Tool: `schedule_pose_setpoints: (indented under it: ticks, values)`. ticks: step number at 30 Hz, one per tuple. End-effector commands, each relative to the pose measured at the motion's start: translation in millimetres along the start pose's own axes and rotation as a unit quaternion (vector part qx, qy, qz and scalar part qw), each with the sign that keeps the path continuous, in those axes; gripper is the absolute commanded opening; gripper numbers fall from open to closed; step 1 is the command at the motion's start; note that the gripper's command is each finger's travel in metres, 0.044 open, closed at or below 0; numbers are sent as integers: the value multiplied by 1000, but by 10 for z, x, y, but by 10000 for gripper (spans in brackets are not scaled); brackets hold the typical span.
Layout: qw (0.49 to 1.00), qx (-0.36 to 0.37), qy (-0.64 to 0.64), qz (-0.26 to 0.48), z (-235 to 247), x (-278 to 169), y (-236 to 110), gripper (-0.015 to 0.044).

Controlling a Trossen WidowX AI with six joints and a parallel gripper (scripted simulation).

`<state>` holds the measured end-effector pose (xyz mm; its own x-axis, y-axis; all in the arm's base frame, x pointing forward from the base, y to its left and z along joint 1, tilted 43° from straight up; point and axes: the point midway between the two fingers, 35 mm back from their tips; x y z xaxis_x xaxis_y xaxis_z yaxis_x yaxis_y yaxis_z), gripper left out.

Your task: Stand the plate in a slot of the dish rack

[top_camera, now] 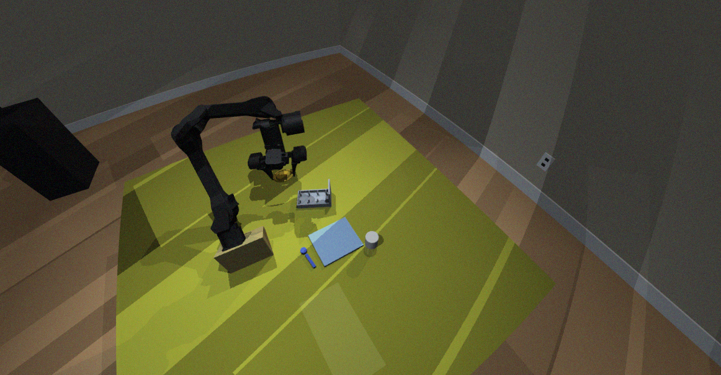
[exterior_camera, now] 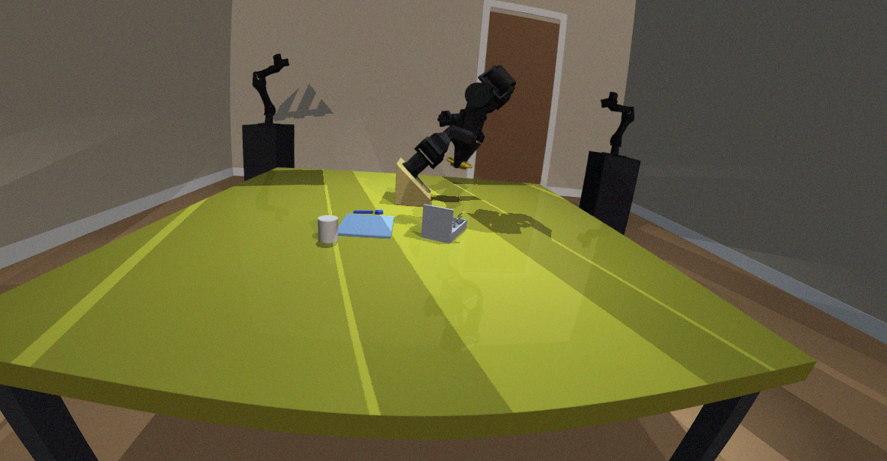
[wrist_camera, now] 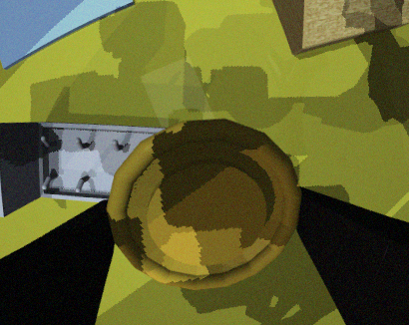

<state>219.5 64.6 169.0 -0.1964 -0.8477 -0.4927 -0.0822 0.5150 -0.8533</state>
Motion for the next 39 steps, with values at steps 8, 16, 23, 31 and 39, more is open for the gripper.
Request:
schedule_pose_setpoints:
  ticks: [8, 16, 23, 31, 39]
  values:
    - [991, 15, -79, -110, 21, 144, 312, 0]
    - [970, 41, -144, -190, 78, 224, 505, 0]
    - [944, 73, -197, -254, 139, 262, 641, 0]
    - [906, 117, -254, -317, 206, 266, 762, 0]
    - [862, 168, -304, -369, 257, 227, 850, 0]
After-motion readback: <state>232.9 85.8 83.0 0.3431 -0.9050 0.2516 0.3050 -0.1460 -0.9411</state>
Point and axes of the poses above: the point midway between the two fingers, 35 mm back from their tips, its own y axis out along the fingers, its own z axis across the jaws, x = y × z
